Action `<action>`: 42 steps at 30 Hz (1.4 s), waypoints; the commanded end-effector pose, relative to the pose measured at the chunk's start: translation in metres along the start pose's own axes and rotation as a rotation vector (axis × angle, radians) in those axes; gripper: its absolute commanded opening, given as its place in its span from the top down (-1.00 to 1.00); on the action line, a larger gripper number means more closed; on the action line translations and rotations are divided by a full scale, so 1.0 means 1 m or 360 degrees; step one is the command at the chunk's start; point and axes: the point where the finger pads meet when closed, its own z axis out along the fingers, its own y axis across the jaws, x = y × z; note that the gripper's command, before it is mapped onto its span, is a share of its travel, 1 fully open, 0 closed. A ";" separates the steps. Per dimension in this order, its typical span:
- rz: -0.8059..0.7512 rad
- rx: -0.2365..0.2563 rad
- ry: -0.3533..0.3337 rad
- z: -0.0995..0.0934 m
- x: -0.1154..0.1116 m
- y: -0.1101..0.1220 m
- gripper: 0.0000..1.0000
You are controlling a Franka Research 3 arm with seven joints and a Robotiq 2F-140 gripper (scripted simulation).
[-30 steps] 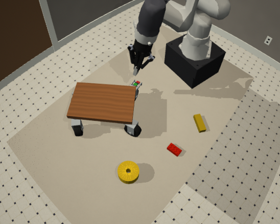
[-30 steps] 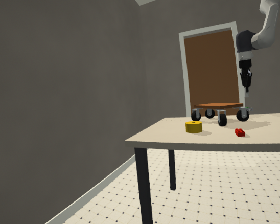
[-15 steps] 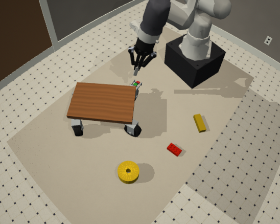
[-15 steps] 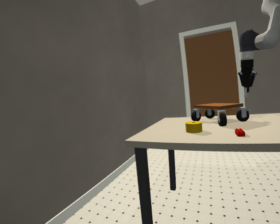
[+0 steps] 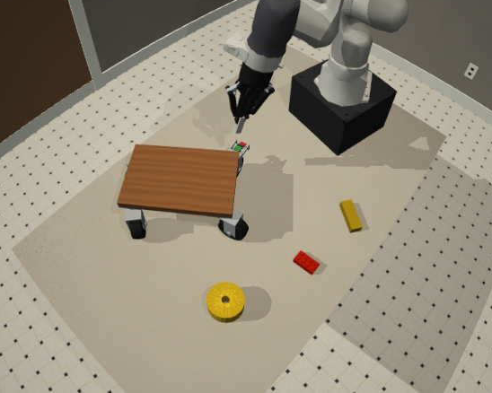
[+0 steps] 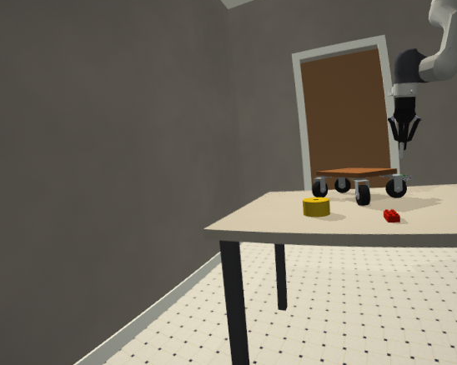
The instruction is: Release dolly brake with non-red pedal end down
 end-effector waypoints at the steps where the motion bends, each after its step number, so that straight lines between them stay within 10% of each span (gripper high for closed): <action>1: -0.0356 -0.0065 -0.0084 -0.001 -0.002 -0.001 1.00; 24: -0.1195 -0.0185 -0.0264 0.021 -0.004 0.003 1.00; 42: -0.1215 -0.0191 -0.0272 0.052 -0.008 0.008 1.00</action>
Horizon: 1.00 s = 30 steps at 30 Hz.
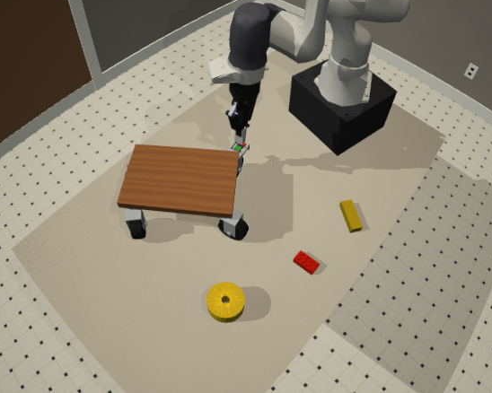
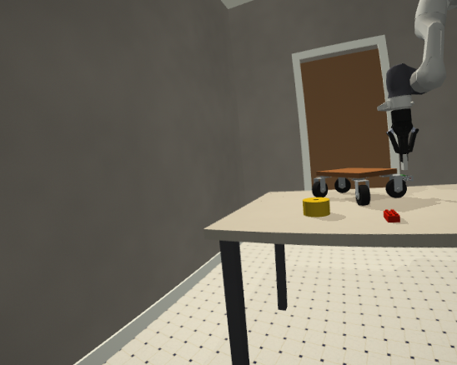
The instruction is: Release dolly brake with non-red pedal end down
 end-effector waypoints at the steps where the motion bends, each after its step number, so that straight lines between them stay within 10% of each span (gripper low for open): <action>1: -0.0165 0.0013 -0.0068 0.005 0.001 -0.007 1.00; 30: -0.0165 0.0013 -0.0068 0.017 0.001 -0.007 1.00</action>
